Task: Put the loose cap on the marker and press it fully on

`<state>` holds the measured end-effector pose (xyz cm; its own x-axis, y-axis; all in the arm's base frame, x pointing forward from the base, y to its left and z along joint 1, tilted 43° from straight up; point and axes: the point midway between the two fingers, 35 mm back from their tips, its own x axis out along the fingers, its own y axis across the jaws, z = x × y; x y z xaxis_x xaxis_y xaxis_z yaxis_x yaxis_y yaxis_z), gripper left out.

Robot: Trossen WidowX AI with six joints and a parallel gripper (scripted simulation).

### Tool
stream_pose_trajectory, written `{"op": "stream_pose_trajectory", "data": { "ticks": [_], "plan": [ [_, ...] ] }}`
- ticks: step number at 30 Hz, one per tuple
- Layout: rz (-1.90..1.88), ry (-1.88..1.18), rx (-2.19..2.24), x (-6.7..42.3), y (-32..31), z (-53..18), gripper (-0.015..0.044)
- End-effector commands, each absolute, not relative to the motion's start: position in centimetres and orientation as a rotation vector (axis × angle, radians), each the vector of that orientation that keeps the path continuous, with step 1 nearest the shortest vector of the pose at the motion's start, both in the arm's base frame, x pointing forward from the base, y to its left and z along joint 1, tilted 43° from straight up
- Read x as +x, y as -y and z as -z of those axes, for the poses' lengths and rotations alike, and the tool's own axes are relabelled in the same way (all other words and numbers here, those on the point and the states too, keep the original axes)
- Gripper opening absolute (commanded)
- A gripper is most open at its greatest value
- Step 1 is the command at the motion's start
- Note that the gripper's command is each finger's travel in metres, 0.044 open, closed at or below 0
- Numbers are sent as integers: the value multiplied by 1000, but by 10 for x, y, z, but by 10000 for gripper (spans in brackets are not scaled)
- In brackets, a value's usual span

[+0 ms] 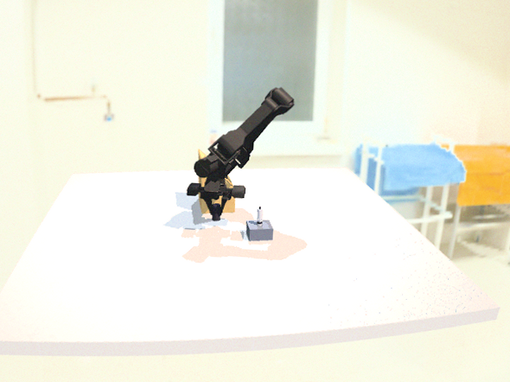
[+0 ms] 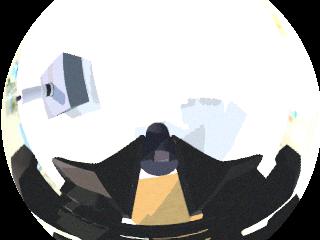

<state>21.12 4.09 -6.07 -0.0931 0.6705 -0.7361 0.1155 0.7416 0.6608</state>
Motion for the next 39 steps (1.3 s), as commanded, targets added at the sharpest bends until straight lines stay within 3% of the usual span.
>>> {"op": "stream_pose_trajectory", "data": {
  "ticks": [1,15,39],
  "plan": [
    [-521,-1619,635,215,-32,52,0],
    [-526,-1626,641,217,-17,30,0],
    [-520,-1623,637,275,-45,-34,0]
  ]
}}
